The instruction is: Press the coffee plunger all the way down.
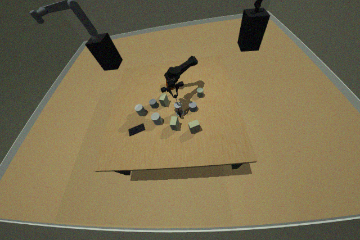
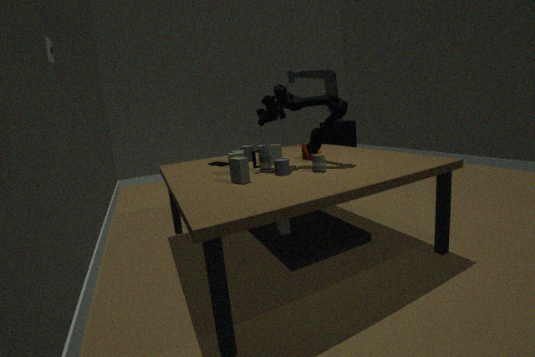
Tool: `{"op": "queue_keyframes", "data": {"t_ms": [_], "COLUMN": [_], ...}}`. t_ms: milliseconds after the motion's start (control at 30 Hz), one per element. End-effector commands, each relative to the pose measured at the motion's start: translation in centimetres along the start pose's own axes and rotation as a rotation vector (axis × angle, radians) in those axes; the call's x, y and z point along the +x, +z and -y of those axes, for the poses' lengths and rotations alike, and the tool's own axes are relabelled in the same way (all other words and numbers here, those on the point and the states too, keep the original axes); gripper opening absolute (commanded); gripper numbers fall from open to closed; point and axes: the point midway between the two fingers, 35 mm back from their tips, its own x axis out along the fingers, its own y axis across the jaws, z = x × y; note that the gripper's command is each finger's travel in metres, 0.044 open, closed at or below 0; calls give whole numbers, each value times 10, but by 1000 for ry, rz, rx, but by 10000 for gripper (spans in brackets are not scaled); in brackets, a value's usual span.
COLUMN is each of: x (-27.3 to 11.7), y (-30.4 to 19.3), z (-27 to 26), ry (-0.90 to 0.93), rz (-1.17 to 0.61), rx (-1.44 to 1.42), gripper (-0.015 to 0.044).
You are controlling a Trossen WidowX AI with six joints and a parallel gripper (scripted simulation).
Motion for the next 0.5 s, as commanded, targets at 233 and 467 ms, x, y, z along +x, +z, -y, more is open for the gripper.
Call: {"op": "queue_keyframes", "data": {"t_ms": [233, 467], "x": [6, 13], "y": [-8, -17], "z": [2, 4], "ry": [-4, -6], "rz": [-1, -3], "rx": [2, 1], "gripper": [113, 113]}}
